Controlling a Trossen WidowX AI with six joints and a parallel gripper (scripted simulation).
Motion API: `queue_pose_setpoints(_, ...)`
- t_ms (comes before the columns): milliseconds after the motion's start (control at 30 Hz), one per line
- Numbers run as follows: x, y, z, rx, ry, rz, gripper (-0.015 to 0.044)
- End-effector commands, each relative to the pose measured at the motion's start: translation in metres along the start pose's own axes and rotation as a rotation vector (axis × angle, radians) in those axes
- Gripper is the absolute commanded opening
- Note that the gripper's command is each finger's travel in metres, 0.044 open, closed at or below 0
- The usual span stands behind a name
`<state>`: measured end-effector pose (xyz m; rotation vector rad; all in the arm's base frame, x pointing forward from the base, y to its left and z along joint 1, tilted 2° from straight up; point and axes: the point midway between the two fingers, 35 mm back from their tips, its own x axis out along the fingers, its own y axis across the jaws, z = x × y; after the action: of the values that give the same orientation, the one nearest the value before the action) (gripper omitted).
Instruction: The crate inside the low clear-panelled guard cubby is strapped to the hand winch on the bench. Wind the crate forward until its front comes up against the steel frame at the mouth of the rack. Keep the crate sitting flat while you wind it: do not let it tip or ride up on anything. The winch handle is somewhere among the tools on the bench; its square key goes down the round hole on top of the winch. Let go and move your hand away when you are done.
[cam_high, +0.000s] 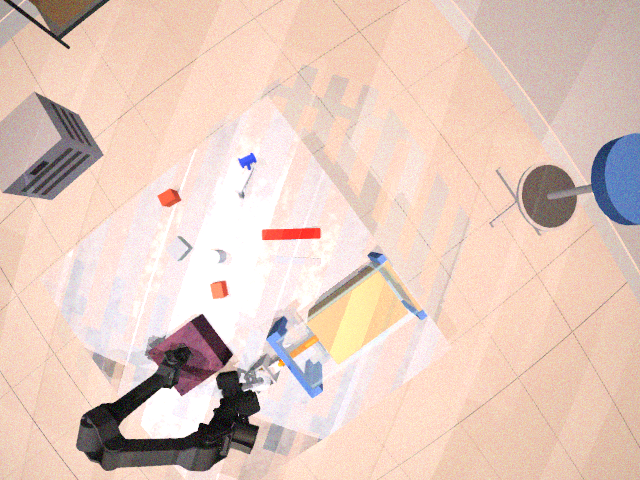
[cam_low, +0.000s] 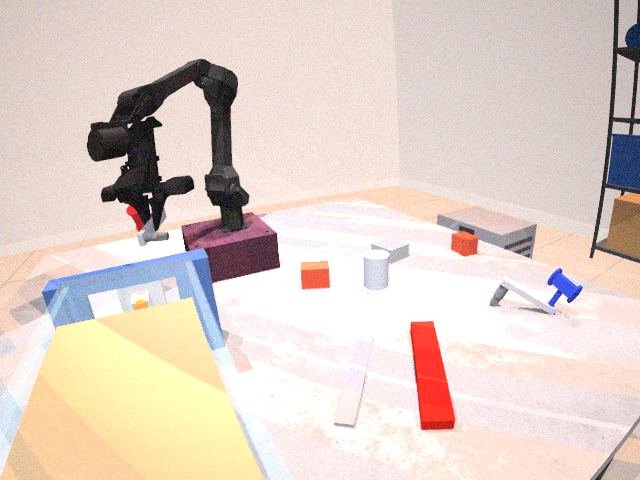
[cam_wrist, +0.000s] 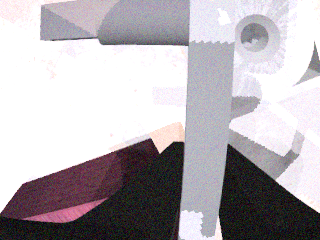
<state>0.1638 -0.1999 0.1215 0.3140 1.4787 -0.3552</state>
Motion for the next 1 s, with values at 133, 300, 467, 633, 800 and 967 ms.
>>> queue_pose_setpoints(133, 0.0012, -0.0083, -0.0127, -0.016, 0.008, -0.005, 0.0000)
queue_pose_setpoints(300, 0.0012, -0.0067, -0.0094, -0.007, 0.007, -0.071, 0.0000)
queue_pose_setpoints(467, 0.0013, -0.0066, -0.0094, -0.007, 0.006, -0.137, 0.0000)
queue_pose_setpoints(633, 0.0013, -0.0065, -0.0094, -0.007, 0.005, -0.244, 0.0000)
queue_pose_setpoints(800, 0.0012, -0.0064, -0.0093, -0.007, 0.003, -0.309, 0.0000)
queue_pose_setpoints(967, 0.0013, -0.0062, -0.0093, -0.007, 0.002, -0.383, 0.0000)
